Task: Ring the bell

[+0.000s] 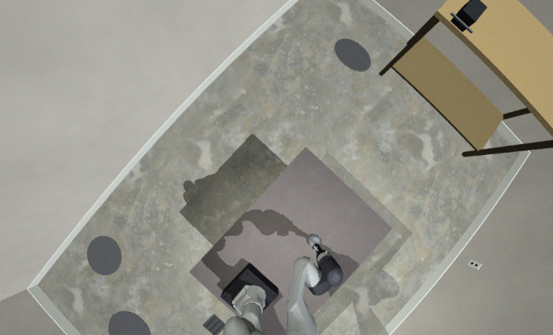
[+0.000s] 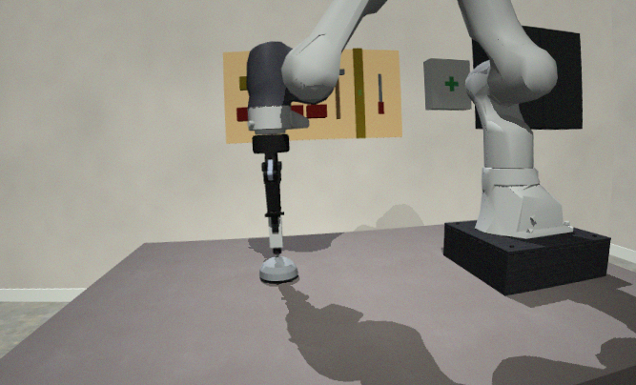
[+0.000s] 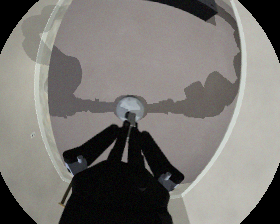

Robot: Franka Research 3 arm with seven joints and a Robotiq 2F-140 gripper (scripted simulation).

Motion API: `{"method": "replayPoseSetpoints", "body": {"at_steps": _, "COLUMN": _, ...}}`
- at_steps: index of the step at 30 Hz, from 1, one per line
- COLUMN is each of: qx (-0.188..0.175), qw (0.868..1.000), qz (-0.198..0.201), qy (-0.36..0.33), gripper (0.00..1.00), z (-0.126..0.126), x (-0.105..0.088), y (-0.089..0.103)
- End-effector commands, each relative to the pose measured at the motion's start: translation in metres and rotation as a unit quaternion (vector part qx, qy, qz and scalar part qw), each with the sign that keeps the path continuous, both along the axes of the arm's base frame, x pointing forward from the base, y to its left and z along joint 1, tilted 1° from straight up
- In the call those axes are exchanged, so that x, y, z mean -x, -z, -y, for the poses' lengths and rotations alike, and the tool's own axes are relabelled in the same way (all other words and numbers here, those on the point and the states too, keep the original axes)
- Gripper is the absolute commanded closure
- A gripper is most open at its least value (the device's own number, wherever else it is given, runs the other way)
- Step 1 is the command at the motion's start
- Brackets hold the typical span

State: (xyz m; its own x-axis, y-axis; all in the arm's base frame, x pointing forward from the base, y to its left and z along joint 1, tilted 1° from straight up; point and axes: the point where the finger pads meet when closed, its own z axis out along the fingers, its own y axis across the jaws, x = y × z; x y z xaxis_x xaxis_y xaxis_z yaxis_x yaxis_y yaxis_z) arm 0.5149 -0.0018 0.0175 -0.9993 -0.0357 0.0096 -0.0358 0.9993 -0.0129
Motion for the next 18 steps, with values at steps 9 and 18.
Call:
{"method": "replayPoseSetpoints", "body": {"at_steps": 9, "qx": -0.001, "qw": 1.0, "qz": 0.001, "qy": 0.002, "gripper": 1.0, "z": -0.0018, "x": 0.0001, "y": 0.0095}}
{"method": "replayPoseSetpoints", "body": {"at_steps": 18, "qx": -0.001, "qw": 1.0, "qz": 0.001, "qy": 0.002, "gripper": 1.0, "z": -0.0018, "x": 0.0001, "y": 0.0097}}
